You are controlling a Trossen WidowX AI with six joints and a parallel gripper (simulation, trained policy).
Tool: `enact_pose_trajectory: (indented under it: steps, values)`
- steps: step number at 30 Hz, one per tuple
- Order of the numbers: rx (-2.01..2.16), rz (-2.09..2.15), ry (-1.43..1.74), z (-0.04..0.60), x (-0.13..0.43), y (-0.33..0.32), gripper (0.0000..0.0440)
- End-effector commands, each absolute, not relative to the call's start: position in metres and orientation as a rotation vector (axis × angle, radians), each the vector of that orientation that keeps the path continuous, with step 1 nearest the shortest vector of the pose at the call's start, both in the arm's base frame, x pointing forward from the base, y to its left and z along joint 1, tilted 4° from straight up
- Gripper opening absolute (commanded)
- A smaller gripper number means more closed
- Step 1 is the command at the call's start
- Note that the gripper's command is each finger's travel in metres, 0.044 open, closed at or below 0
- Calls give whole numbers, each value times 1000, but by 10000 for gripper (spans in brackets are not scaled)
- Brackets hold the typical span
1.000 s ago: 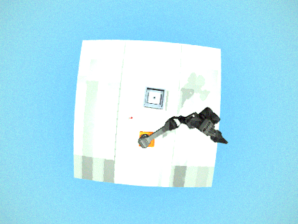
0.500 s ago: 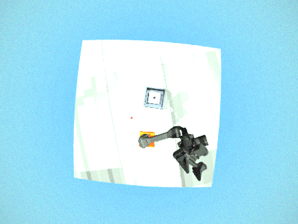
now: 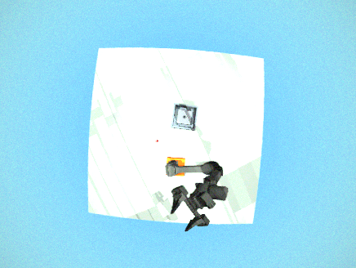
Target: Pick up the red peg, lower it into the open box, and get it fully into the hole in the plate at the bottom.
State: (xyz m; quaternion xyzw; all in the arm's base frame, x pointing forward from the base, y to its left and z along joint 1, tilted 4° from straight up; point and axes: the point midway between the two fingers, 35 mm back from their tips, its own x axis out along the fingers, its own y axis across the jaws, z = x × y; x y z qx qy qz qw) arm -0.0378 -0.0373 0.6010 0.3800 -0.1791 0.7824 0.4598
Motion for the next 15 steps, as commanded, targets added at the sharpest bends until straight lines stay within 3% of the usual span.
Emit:
enact_pose_trajectory:
  steps: [1,15]
  values:
    - [857,1835,-317,586,-33,10,407]
    - [651,1504,20,515,12,125,424]
